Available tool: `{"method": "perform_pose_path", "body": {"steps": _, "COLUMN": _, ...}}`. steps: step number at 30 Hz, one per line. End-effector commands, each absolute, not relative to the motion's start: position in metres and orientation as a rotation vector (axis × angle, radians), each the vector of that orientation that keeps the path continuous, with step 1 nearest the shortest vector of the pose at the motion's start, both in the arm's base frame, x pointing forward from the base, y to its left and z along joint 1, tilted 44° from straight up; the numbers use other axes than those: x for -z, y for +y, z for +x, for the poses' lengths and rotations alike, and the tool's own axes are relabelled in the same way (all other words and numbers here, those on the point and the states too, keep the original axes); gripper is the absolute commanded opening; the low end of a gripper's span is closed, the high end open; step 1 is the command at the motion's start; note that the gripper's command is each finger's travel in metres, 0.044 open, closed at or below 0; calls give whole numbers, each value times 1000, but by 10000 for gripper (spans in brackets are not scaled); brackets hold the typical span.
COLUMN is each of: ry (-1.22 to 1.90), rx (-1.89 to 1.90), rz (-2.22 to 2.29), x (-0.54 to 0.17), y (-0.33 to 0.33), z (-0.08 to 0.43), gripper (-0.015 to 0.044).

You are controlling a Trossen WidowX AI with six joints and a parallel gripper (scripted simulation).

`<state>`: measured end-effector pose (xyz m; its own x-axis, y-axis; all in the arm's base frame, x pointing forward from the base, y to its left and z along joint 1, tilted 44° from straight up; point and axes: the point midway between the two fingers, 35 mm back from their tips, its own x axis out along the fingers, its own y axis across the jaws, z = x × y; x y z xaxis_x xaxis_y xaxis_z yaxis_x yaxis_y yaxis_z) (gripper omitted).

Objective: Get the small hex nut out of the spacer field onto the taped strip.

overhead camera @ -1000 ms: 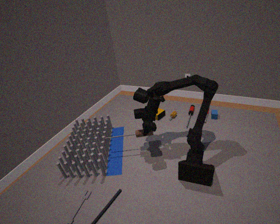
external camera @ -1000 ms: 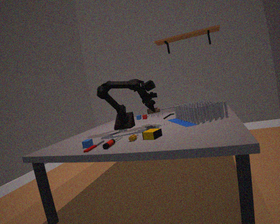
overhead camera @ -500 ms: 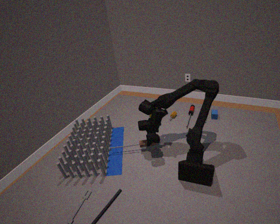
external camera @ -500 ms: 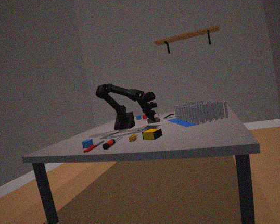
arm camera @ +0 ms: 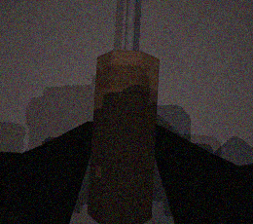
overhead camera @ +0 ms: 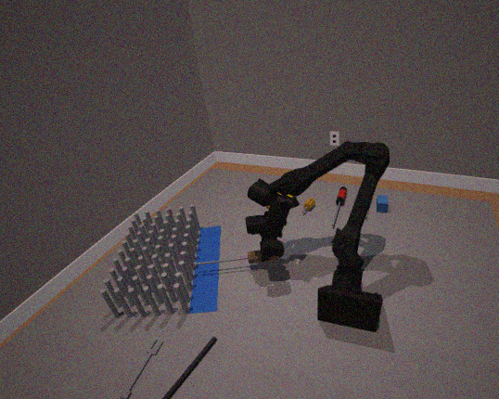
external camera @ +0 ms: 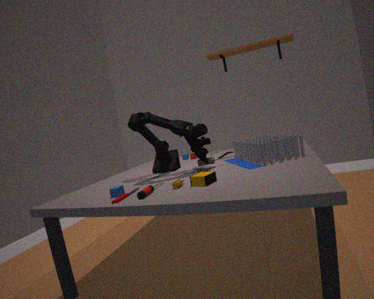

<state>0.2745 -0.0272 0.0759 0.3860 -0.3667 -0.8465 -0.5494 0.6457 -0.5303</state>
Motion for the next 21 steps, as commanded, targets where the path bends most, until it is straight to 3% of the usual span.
{"method": "perform_pose_path", "body": {"steps": 1, "ry": 1210, "rx": -149, "rz": -923, "x": -75, "y": -25, "z": 278, "gripper": 0}}
{"method": "perform_pose_path", "body": {"steps": 21, "ry": 1209, "rx": -148, "rz": -922, "x": -72, "y": -20, "z": 287, "gripper": 0}}
